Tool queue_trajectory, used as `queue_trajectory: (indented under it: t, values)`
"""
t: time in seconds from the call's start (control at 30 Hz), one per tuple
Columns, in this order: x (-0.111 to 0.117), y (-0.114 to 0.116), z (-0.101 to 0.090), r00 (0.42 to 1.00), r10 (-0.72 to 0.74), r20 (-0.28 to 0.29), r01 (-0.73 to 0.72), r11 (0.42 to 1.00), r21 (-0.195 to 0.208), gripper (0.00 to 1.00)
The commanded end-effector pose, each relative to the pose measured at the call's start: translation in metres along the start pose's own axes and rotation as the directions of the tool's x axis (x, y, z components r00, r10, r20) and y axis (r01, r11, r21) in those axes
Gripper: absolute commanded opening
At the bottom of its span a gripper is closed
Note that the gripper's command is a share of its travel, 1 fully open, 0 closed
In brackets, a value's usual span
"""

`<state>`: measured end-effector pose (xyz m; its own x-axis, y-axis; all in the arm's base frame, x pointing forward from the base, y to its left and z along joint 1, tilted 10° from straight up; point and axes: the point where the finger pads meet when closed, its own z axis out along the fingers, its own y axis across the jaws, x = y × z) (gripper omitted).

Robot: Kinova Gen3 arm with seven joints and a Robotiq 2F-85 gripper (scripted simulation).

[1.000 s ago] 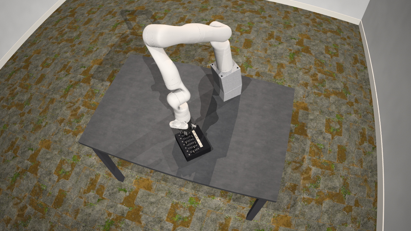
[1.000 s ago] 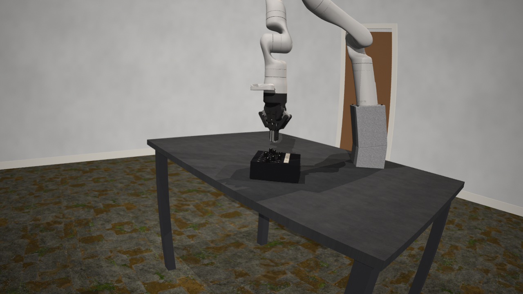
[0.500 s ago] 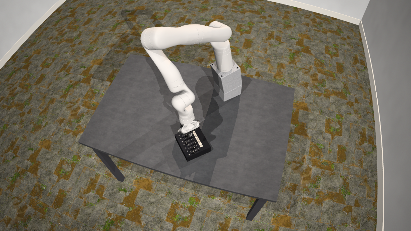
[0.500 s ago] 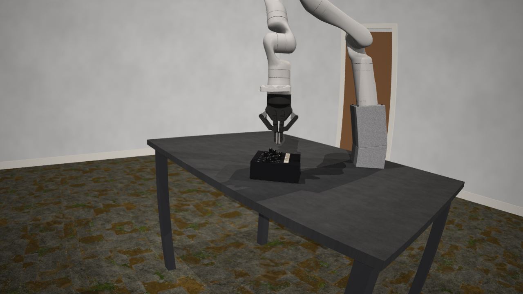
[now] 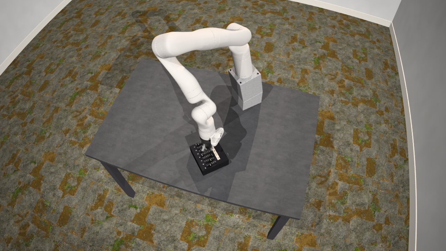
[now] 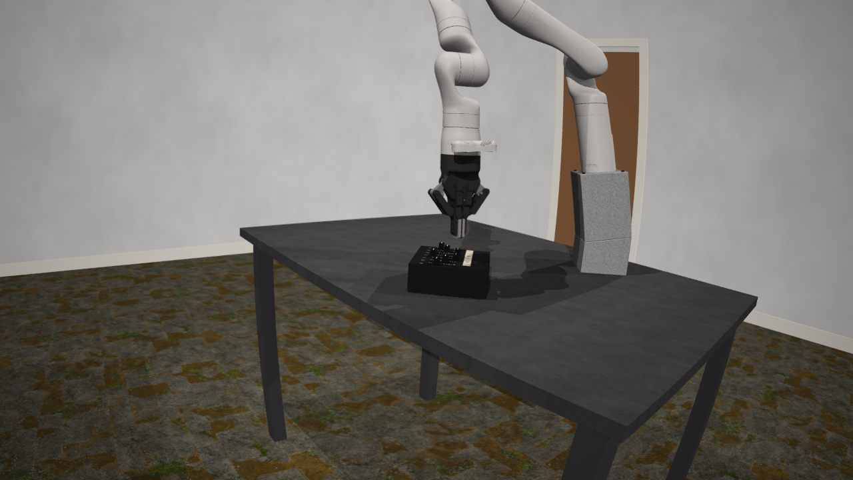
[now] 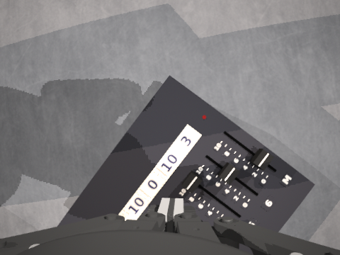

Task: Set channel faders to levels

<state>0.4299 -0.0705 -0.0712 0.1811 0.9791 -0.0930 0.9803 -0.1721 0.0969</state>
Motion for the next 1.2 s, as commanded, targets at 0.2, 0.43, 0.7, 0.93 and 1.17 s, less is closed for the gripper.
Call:
queue_trajectory:
  t: [0.2,0.43,0.7,0.93,1.17]
  values:
    - [0.013,0.006,0.000,0.943,-0.334,0.002,0.334,0.943,-0.004,0.00]
    - [0.021,0.010,-0.001,0.852,-0.523,0.011,0.523,0.852,-0.013,0.00]
    - [0.028,0.014,-0.002,0.741,-0.671,0.023,0.672,0.741,-0.019,0.00]
    - [0.032,0.017,-0.002,0.655,-0.755,0.033,0.756,0.654,-0.022,0.00]
    - [0.034,0.018,-0.003,0.617,-0.786,0.037,0.787,0.617,-0.023,0.00]
